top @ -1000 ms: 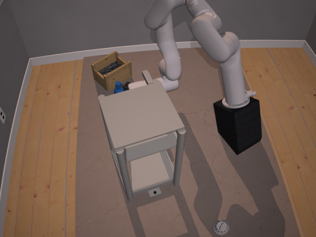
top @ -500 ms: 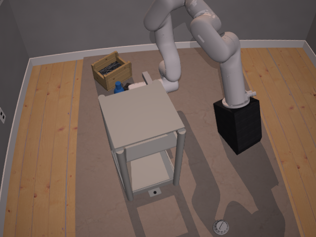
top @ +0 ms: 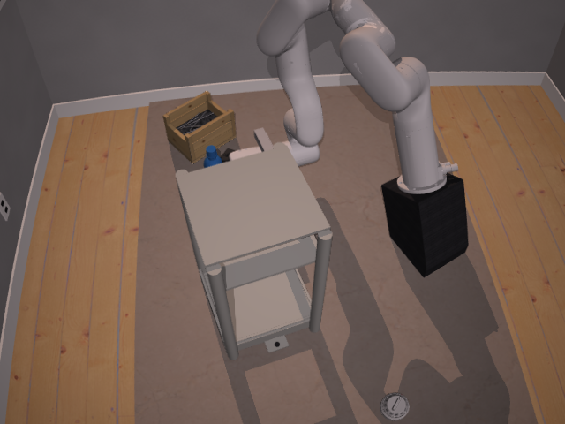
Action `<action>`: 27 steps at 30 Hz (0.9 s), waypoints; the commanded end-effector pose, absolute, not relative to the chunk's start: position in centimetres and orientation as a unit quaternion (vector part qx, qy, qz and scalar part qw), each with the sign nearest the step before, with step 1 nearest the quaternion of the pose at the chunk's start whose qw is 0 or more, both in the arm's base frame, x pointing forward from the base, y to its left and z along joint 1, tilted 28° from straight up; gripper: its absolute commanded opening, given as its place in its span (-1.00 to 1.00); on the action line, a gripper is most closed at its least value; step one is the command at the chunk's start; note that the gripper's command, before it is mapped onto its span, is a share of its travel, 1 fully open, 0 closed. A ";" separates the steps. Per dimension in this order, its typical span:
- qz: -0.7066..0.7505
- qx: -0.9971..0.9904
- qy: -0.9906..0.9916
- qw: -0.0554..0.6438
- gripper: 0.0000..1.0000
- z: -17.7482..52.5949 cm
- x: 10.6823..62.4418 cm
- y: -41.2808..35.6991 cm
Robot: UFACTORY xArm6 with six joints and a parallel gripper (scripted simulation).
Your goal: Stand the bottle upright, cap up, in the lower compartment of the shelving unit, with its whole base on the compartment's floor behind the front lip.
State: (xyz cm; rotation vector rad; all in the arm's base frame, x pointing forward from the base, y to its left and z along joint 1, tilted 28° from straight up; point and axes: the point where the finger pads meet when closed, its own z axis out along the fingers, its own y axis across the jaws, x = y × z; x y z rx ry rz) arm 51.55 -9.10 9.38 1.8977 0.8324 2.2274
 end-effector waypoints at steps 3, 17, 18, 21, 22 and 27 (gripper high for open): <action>0.732 0.622 0.274 0.050 -1.00 9.5 51.6 -9.1; 0.732 0.622 0.274 0.050 -1.00 9.5 51.6 -9.1; 0.732 0.622 0.274 0.050 -1.00 9.5 51.6 -9.1; 0.732 0.622 0.274 0.050 -1.00 9.5 51.6 -9.1; 0.732 0.622 0.274 0.050 -1.00 9.5 51.6 -9.1; 0.732 0.622 0.274 0.050 -1.00 9.5 51.6 -9.1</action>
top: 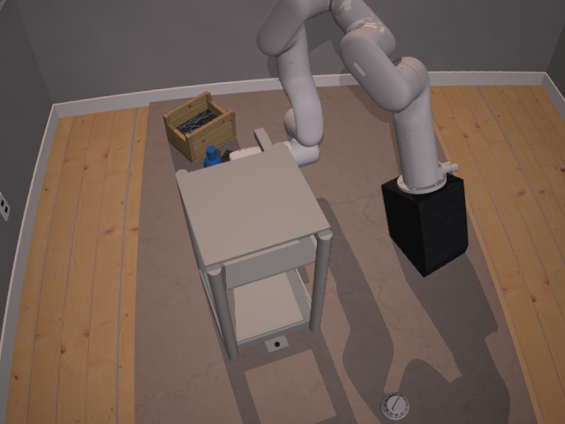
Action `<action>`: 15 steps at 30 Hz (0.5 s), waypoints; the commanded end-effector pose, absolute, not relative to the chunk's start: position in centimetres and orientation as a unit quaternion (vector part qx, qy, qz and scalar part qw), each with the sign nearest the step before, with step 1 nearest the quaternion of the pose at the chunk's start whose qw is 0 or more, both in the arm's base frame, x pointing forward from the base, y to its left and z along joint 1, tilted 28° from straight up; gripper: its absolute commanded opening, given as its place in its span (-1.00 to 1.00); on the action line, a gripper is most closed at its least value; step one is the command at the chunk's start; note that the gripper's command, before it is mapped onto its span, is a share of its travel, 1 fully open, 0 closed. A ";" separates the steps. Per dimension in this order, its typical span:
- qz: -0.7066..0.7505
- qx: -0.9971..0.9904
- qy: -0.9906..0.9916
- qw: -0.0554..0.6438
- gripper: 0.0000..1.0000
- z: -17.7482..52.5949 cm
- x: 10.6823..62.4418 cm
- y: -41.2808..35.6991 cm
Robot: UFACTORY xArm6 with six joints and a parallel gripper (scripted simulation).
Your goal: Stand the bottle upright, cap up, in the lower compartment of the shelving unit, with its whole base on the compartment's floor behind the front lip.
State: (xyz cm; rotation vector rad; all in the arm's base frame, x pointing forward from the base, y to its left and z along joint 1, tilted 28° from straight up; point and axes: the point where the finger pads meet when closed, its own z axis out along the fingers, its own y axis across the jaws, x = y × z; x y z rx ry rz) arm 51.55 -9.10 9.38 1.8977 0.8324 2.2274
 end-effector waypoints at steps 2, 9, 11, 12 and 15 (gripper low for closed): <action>0.732 0.622 0.274 0.050 -1.00 9.5 51.6 -9.1; 0.732 0.622 0.274 0.050 -1.00 9.5 51.6 -9.1; 0.732 0.622 0.274 0.050 -1.00 9.5 51.6 -9.1; 0.732 0.622 0.274 0.050 -1.00 9.5 51.6 -9.1; 0.732 0.622 0.274 0.050 -1.00 9.7 51.5 -9.0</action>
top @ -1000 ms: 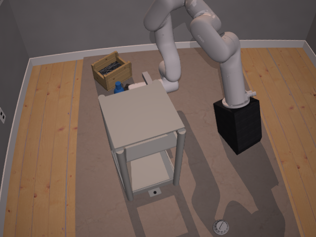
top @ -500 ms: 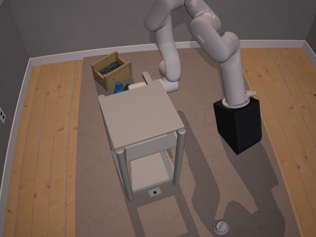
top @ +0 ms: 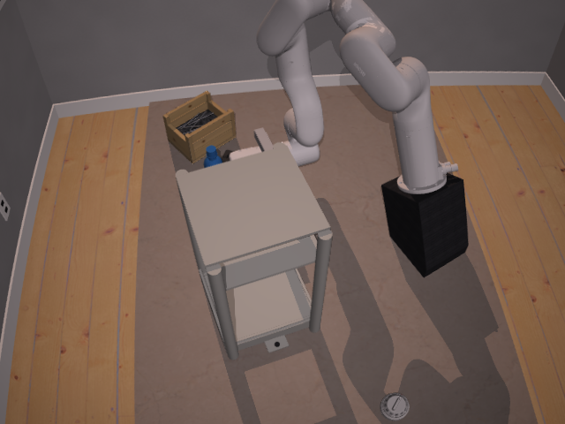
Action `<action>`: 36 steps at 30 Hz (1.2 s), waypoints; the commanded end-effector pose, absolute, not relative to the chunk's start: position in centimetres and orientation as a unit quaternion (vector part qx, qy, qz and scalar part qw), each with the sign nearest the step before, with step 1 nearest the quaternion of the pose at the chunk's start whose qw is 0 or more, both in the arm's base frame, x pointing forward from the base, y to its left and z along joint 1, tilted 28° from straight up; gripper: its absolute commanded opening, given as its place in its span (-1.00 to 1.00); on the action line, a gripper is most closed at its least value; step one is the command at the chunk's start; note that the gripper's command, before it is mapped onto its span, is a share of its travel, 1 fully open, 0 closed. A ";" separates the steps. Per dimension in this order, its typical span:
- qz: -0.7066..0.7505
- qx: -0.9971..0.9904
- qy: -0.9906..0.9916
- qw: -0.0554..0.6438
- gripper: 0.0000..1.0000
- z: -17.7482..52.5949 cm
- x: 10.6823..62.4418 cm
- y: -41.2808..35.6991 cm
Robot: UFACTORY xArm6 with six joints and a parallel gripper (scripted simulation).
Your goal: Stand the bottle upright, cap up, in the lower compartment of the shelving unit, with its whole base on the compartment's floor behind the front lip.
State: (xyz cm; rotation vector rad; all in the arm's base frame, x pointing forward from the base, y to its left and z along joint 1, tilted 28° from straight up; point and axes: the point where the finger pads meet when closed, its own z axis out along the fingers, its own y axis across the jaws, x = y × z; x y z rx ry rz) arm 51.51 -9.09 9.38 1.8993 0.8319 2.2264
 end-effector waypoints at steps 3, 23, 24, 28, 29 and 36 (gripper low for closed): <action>0.732 0.622 0.274 0.050 -1.00 10.0 51.4 -8.8; 0.732 0.622 0.274 0.050 -1.00 14.2 50.4 -6.9; 0.732 0.622 0.274 0.050 -1.00 14.2 50.4 -6.9; 0.732 0.622 0.274 0.050 -1.00 14.5 50.3 -6.7; 0.732 0.622 0.274 0.050 -1.00 14.6 50.3 -6.7; 0.732 0.622 0.274 0.050 -1.00 14.7 50.3 -6.6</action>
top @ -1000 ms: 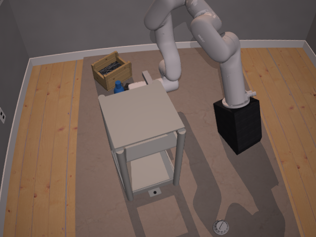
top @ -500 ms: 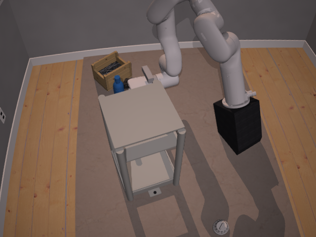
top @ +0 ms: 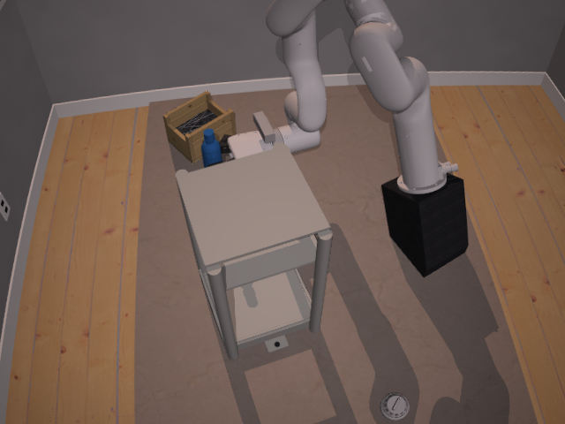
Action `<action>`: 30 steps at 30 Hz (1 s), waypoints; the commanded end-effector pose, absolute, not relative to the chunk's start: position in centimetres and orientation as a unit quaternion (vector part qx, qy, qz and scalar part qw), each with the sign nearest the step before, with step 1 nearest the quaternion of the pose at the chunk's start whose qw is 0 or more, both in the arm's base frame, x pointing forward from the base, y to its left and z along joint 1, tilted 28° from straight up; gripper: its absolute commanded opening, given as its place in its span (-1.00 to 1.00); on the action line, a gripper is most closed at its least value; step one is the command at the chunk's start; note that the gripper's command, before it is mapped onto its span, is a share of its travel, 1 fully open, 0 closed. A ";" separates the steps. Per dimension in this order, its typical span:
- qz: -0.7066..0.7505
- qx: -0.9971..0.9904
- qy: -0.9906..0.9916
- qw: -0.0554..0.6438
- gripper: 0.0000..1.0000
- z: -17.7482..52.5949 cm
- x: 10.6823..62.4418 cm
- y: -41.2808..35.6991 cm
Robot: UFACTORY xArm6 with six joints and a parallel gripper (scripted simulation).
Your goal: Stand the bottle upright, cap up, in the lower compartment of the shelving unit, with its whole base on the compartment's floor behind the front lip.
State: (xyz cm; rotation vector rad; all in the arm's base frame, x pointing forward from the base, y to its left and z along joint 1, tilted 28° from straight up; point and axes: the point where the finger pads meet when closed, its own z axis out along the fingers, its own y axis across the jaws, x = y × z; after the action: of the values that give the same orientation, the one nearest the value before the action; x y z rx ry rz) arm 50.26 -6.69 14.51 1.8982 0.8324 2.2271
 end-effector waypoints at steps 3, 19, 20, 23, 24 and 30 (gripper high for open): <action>0.732 0.622 0.274 0.050 -1.00 14.7 50.3 -6.6; 0.732 0.622 0.274 0.050 -1.00 14.4 50.1 -6.2; 0.732 0.622 0.274 0.050 -1.00 14.4 50.1 -6.1; 0.732 0.622 0.274 0.050 -1.00 14.3 50.1 -6.0; 0.732 0.622 0.274 0.050 -1.00 14.3 50.0 -5.9; 0.732 0.622 0.274 0.050 -1.00 13.7 49.7 -4.9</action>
State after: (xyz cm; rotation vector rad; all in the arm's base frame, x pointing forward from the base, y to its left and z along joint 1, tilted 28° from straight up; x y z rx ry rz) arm 49.87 -5.49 13.94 1.8982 0.8326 2.2268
